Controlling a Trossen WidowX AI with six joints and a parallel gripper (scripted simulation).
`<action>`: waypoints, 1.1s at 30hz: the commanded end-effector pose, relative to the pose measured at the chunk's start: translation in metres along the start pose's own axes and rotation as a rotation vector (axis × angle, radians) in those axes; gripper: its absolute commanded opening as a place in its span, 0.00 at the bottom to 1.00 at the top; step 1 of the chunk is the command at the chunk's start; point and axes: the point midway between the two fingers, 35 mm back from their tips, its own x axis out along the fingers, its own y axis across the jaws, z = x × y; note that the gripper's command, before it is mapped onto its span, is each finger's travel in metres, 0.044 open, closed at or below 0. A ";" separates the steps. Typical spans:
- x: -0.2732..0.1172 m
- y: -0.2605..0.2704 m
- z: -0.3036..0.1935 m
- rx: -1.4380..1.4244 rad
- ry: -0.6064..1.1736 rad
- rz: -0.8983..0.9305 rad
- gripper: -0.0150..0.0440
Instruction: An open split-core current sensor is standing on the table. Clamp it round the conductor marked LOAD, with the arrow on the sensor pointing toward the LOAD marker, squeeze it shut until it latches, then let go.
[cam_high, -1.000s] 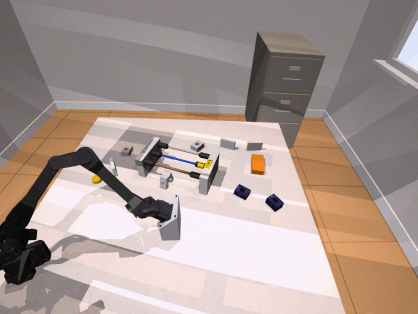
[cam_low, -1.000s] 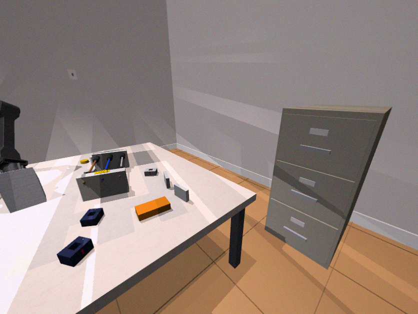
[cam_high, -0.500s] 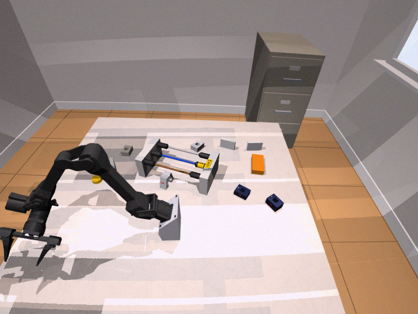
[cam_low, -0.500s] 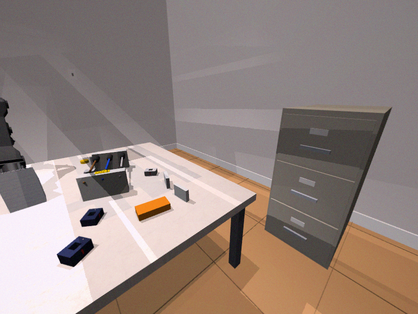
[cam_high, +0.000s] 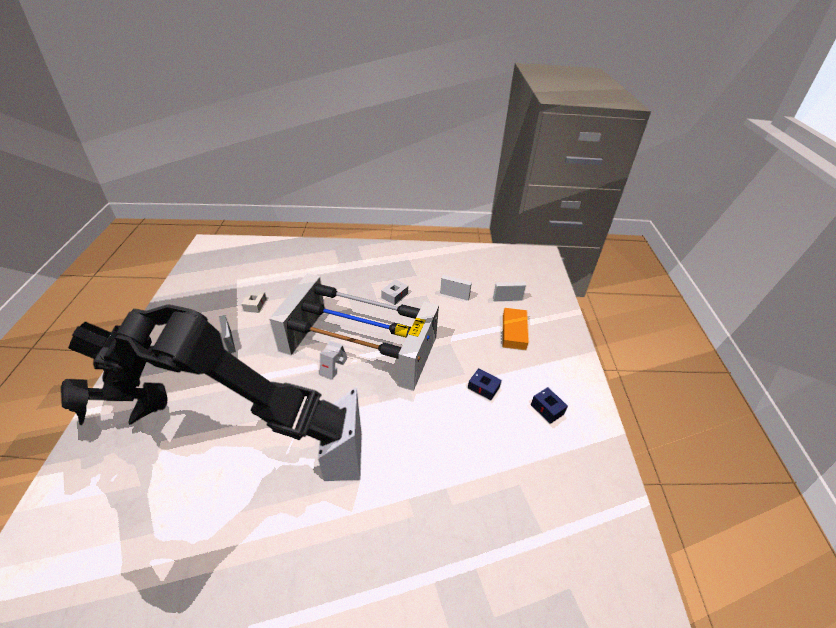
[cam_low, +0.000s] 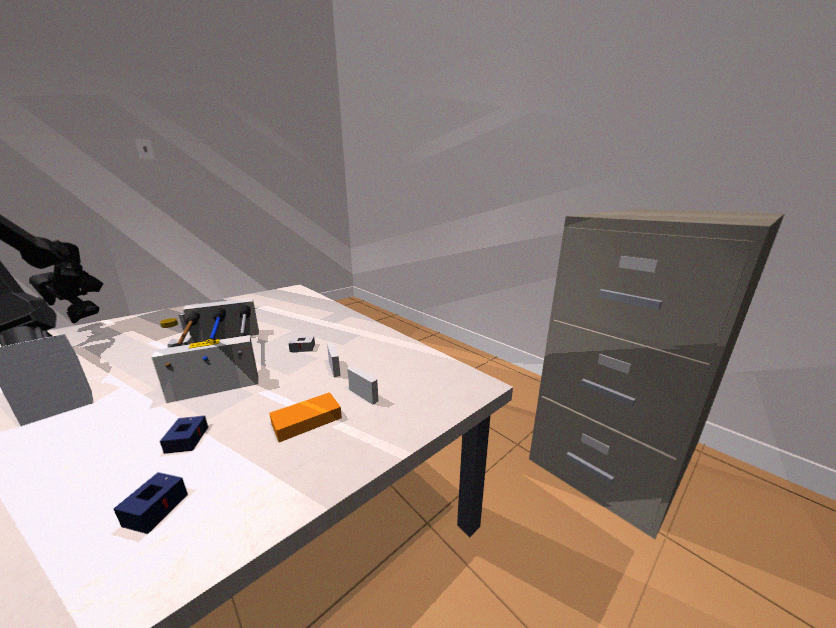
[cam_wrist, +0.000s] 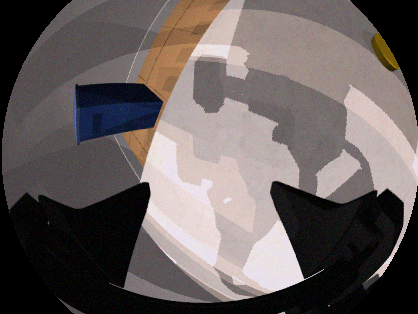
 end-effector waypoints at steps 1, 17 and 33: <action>-0.033 -0.031 0.051 -0.136 -0.244 -0.113 1.00; -0.260 -0.122 0.154 -0.565 -1.008 -0.904 1.00; -0.429 -0.134 0.105 -0.635 -1.258 -1.667 1.00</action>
